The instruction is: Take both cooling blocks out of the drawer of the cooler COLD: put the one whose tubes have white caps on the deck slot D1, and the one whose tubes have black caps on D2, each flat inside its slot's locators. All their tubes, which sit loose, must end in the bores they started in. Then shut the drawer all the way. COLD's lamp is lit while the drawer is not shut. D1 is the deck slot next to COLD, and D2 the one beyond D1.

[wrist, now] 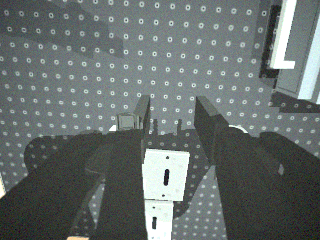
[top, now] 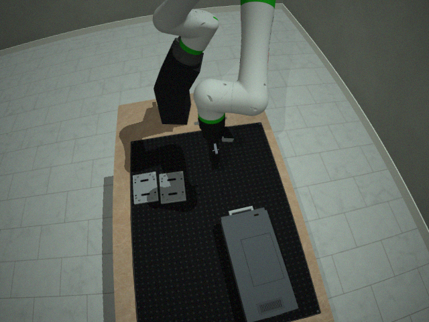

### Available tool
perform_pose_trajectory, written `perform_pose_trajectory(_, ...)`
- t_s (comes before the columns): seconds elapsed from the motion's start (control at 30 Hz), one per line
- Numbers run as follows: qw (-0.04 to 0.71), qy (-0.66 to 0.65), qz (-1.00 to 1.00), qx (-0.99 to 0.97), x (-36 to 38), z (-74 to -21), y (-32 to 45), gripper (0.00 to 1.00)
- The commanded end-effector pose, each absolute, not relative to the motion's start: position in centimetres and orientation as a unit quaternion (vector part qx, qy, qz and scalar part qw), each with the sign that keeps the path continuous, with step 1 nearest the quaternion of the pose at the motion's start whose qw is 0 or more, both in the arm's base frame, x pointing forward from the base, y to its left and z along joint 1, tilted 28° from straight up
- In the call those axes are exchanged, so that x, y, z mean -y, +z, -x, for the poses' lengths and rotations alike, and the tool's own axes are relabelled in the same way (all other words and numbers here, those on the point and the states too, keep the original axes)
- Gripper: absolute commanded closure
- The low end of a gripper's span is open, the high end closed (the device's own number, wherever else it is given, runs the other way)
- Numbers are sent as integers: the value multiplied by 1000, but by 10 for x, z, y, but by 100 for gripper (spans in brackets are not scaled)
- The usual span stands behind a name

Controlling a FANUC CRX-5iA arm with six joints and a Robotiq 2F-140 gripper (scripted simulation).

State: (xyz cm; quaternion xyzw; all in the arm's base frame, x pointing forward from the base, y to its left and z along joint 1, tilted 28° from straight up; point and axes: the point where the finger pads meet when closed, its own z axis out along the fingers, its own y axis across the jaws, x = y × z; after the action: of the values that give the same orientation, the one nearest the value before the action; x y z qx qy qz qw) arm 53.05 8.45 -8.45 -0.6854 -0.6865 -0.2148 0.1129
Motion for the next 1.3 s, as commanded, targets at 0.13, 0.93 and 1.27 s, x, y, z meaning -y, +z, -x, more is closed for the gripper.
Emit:
perform_pose_trajectory(0.13, 112, -215, 686, 687, -98, -554, -86, 66)
perform_pose_trajectory(0.93, 112, -215, 686, 686, -145, -628, -93, 66)
perform_pose_trajectory(1.27, 112, -215, 686, 686, -162, -655, -96, 66)
